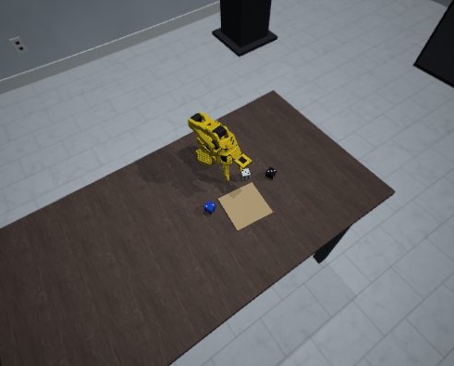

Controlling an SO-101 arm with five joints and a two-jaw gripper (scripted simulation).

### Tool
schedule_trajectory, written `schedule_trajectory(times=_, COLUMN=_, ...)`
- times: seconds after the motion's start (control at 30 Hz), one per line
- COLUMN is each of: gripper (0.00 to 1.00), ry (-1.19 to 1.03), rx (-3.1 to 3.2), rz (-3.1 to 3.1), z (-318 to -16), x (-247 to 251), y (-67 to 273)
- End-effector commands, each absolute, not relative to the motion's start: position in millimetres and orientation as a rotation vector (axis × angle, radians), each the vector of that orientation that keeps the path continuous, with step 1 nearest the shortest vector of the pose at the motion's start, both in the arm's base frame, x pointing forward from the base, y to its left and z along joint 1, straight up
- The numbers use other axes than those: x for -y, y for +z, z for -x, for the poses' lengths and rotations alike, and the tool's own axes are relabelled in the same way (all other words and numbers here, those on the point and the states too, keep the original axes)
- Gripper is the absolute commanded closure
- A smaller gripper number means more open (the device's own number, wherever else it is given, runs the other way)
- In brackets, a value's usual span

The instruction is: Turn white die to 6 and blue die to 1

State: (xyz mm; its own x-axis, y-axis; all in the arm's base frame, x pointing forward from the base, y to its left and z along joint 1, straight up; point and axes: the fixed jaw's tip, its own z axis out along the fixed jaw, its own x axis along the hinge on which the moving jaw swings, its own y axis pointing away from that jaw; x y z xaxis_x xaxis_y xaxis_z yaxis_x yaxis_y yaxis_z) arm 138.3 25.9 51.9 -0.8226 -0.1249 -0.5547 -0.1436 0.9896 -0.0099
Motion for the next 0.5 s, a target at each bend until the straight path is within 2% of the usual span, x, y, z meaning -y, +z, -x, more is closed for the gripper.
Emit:
schedule_trajectory(times=0.0, gripper=0.65, ry=0.101, rx=-2.492, rz=0.308, z=-130, x=-41, y=57)
schedule_trajectory(times=0.47, gripper=0.65, ry=0.139, rx=-2.520, rz=0.417, z=-118, x=-50, y=51)
